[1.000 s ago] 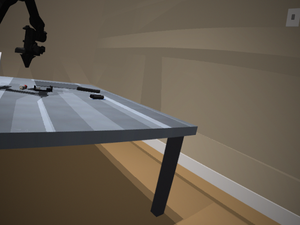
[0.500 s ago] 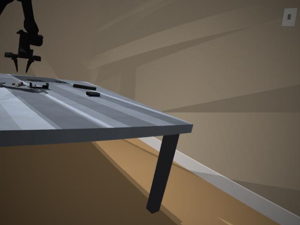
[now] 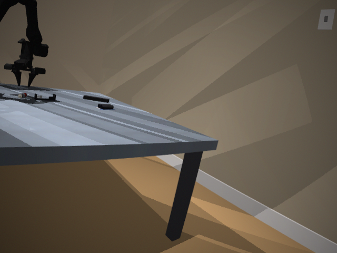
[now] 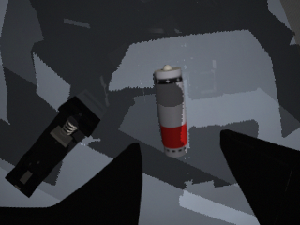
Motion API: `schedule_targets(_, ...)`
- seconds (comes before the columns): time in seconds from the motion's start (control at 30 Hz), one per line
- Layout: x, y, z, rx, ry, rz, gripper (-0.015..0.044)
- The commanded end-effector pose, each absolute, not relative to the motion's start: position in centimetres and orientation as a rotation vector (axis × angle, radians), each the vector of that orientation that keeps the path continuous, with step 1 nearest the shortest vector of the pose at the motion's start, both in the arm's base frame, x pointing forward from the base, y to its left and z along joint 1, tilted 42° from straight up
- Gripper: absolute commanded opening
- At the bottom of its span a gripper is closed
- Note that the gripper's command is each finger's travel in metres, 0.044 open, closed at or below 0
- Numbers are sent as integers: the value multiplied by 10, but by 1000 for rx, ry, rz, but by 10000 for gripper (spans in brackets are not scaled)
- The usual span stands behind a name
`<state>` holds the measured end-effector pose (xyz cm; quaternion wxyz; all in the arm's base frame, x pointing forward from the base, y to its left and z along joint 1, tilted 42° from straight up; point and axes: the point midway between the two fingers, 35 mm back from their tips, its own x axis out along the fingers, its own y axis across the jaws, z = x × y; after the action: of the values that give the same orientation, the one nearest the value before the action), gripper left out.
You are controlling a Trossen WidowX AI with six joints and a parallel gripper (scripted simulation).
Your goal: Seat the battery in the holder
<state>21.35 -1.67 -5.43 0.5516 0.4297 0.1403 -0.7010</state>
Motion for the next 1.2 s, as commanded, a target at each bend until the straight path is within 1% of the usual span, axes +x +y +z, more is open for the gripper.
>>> schedule_targets(0.0,212,-21,-58,1016,322,-1664,223)
schedule_targets(1.0,210,-52,-91,1014,318,-1665,223)
schedule_targets(1.13,210,-52,-91,1014,318,-1665,118)
schedule_targets(1.17,210,-52,-91,1014,318,-1665,111)
